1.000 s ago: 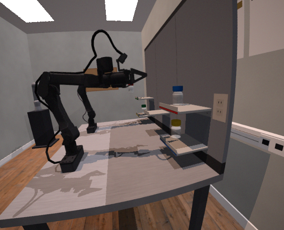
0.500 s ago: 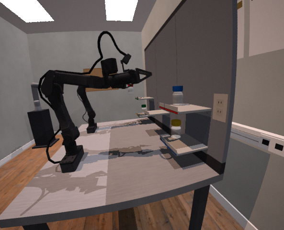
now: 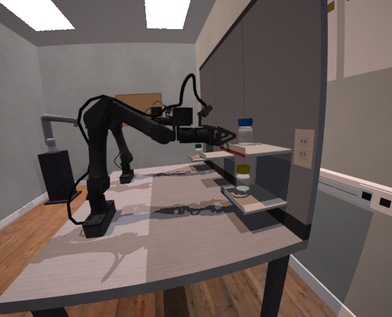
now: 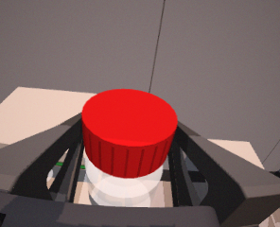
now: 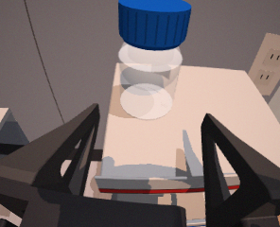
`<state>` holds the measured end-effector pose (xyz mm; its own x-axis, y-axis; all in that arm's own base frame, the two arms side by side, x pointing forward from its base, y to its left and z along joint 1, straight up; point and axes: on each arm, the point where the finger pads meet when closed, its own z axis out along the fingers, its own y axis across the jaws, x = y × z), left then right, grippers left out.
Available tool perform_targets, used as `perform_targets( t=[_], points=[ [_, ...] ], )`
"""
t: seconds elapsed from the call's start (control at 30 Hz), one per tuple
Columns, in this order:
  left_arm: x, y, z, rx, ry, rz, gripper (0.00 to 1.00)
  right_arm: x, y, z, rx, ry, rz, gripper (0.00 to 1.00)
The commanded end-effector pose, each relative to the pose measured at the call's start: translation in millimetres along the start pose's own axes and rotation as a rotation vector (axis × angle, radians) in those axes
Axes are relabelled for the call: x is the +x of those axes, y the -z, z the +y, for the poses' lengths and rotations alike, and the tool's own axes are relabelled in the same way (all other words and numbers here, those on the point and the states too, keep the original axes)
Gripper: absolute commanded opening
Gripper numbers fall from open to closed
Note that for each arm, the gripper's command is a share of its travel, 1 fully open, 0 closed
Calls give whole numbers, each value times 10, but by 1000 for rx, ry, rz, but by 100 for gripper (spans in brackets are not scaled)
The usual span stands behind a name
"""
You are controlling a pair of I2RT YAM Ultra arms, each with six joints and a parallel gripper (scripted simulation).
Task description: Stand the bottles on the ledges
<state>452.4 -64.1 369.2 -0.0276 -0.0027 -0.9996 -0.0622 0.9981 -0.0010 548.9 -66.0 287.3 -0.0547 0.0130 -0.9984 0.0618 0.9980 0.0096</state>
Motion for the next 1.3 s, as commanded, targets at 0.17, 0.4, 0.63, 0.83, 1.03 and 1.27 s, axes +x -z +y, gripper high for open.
perform_targets(
  t=[0.17,0.4,0.63,0.83,1.03,1.27],
  points=[
    [116,-107,-1045,-59,45,-85,50,-264,-133,84,-27,18,-90,81],
    [483,-173,-1981,-13,28,-55,50,-220,-142,83,-26,16,-75,81],
    [700,-192,-2274,18,-1,16,50,-220,-142,83,-26,16,-75,81],
    [541,-179,-2337,42,29,-17,50,-220,-142,83,-26,16,-75,81],
    [531,-184,-2402,178,22,-36,50,-214,-116,35,-12,11,-73,81],
    [562,-175,-2338,305,14,-47,50,-214,-116,35,-12,11,-73,81]
  ],
)
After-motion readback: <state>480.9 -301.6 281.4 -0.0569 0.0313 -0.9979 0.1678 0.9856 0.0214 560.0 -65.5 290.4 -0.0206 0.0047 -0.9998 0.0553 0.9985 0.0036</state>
